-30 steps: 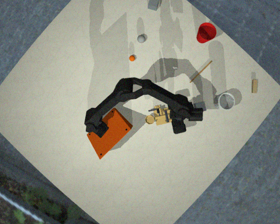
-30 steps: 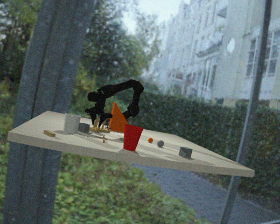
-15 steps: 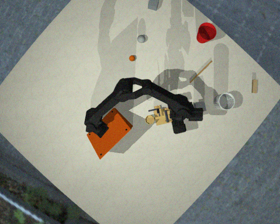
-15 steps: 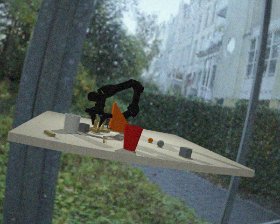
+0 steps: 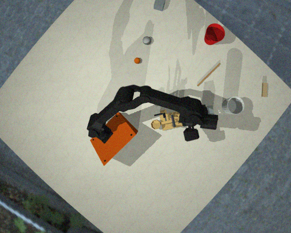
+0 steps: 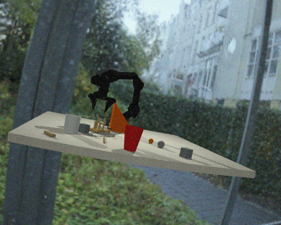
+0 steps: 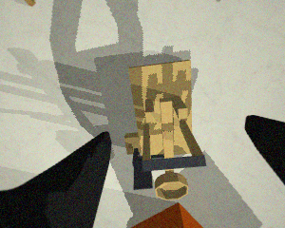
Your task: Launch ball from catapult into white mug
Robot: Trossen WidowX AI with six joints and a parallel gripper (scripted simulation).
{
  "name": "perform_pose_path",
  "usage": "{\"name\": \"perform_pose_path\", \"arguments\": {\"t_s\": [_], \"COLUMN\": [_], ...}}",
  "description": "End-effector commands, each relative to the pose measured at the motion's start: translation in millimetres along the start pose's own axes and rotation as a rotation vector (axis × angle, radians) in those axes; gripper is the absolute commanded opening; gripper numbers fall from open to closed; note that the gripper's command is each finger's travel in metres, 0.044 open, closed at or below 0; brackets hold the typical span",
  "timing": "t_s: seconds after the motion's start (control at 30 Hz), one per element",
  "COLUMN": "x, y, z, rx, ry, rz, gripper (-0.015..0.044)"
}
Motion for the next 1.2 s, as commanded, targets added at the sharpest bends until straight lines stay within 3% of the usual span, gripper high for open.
{"name": "perform_pose_path", "arguments": {"t_s": [0.0,0.1,0.23,0.3,0.37,0.5,0.73,0.97,1.17], "x": [13.8,4.3,-41.7,-44.1,-27.3,-18.0,9.7,43.0,62.4], "y": [0.3,0.3,0.9,1.0,10.6,75.9,198.1,310.9,363.5], "z": [-1.6,-1.2,-3.5,-3.9,0.0,11.6,3.1,-45.4,-86.1], "rx": [0.009,0.008,0.002,0.002,-0.004,-0.097,-0.286,-0.491,-0.620], "ry": [0.033,0.030,0.017,0.016,0.024,0.015,0.003,0.013,0.038], "rz": [0.011,0.010,0.003,0.002,0.003,-0.033,-0.051,-0.007,0.048], "gripper": [0.0440,0.0440,0.0440,0.0440,0.0387,0.0300,0.0300,0.0300,0.0300]}}
Point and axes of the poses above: the point midway between the two fingers, 35 mm back from their tips, its own x axis out along the fingers, its own y axis across the jaws, z = x × y, the point moved 5 cm from there along -x, back along the fingers, and after that the axes turned 11 degrees about -x, right-handed, at the moved point
